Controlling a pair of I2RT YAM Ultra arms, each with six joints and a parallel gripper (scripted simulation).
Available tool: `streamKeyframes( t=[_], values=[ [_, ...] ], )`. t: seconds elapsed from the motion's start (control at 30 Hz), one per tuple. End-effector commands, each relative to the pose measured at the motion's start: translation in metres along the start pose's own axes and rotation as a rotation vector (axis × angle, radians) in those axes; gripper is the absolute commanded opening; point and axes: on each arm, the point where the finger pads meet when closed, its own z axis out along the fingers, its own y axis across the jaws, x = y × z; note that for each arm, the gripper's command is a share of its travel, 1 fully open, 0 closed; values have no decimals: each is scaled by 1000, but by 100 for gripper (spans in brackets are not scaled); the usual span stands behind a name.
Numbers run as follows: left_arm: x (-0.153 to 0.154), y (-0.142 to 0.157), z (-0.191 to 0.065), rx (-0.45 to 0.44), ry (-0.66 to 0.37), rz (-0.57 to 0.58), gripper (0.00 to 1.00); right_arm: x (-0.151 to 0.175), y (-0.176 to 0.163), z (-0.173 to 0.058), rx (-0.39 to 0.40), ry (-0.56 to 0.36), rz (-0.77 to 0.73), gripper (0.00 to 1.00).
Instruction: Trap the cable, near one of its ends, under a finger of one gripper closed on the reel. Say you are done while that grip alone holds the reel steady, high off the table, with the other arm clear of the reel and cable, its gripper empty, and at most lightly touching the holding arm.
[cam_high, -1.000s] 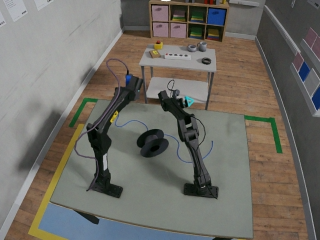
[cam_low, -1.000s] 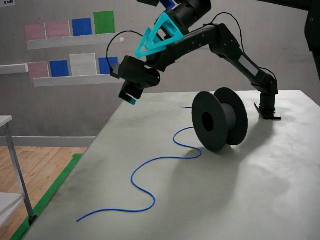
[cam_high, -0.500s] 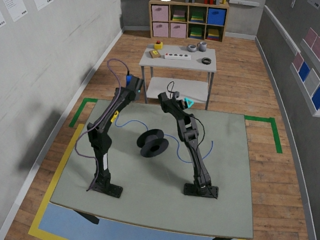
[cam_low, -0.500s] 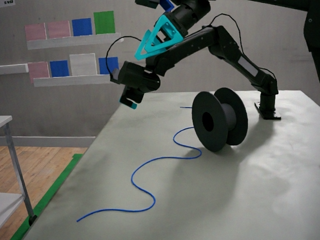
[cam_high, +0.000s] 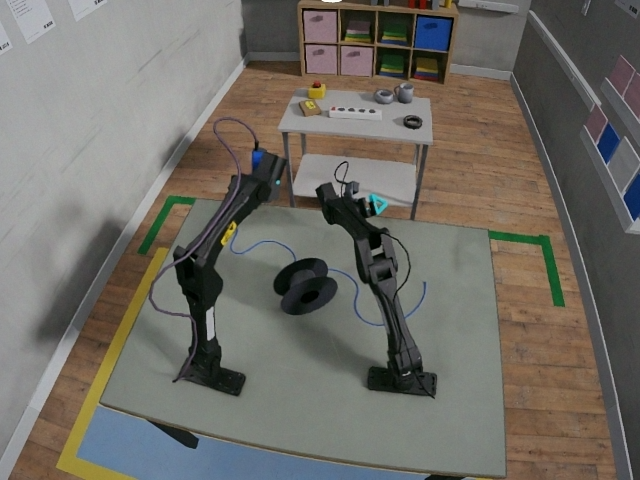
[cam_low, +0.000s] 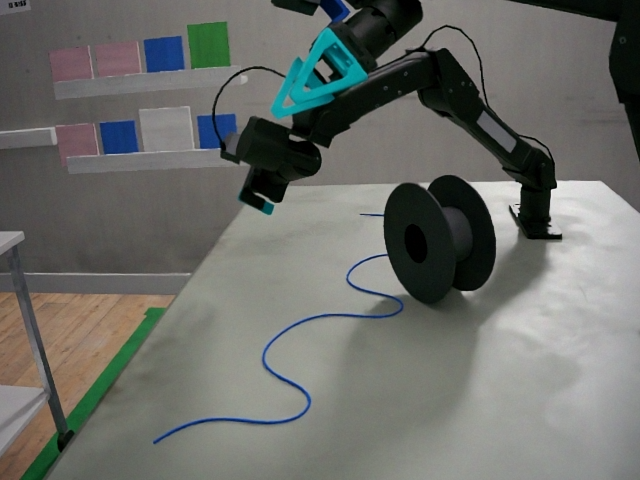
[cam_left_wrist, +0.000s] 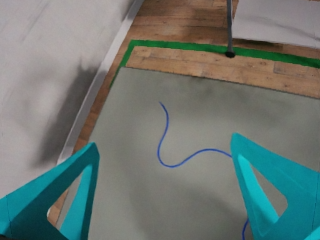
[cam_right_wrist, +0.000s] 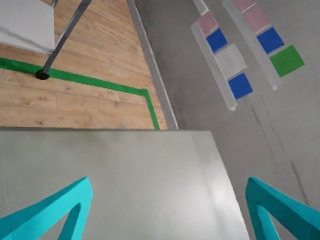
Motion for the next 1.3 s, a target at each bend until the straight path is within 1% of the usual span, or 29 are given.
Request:
streamKeyframes(
  t=[0.0,0.13,0.3,0.37,0.53,0.7,0.87,0.93,0.97,1.07,1.27],
  values=[
    [-6,10,-14,15,-15,-7,100,-21,-28,-13,-17,-25,62,100],
    [-14,15,-26,46,-35,-23,100,-30,-40,-21,-54,-34,87,100],
    [-29,25,-49,102,-72,-50,100,-45,-64,-37,-125,-52,131,100],
    [-29,25,-49,102,-72,-50,100,-45,-64,-37,-125,-52,131,100],
    [-38,37,-76,169,-106,-64,100,-63,-100,-60,-220,-87,194,100],
    [-46,52,-109,252,-151,-76,100,-77,-144,-90,-337,-135,257,100],
    [-53,71,-148,345,-210,-86,100,-85,-197,-128,-467,-205,324,100],
    [-53,71,-148,345,-210,-86,100,-85,-197,-128,-467,-205,324,100],
    [-51,71,-151,361,-209,-77,100,-85,-206,-135,-494,-219,333,100],
    [-56,89,-183,423,-268,-93,100,-85,-244,-161,-576,-277,377,100],
    [-54,117,-236,535,-360,-91,100,-70,-313,-214,-734,-401,441,100]
  ],
)
